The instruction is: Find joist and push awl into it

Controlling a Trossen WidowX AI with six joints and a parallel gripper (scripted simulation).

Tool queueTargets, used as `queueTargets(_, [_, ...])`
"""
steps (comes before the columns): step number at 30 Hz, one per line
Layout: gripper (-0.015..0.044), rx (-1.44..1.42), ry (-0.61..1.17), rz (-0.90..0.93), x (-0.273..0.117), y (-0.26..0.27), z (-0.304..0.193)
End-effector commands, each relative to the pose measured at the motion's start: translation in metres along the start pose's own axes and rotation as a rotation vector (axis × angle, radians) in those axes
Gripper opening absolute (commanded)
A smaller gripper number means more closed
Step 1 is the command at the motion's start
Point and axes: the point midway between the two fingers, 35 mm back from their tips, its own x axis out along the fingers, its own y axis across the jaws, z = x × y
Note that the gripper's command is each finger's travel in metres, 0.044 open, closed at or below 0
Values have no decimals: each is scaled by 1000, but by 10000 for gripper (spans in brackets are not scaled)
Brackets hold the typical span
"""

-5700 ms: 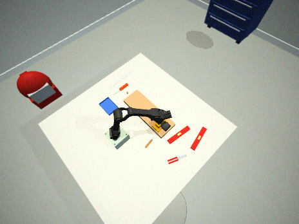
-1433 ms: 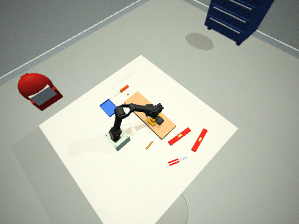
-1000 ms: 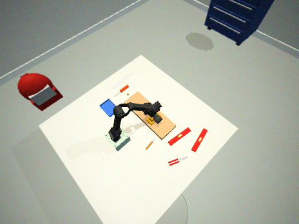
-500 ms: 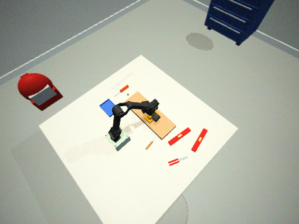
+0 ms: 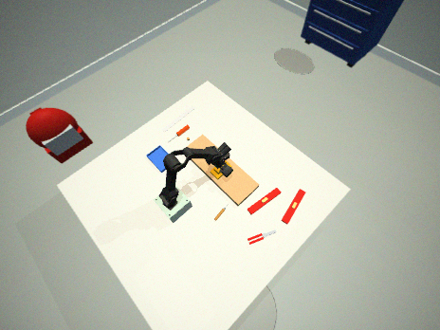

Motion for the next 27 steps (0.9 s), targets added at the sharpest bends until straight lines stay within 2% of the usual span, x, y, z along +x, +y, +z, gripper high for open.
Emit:
queueTargets(1, [0,1,2,1,0,7,-1])
queueTargets(27, [0,3,2,5,0,47,-1])
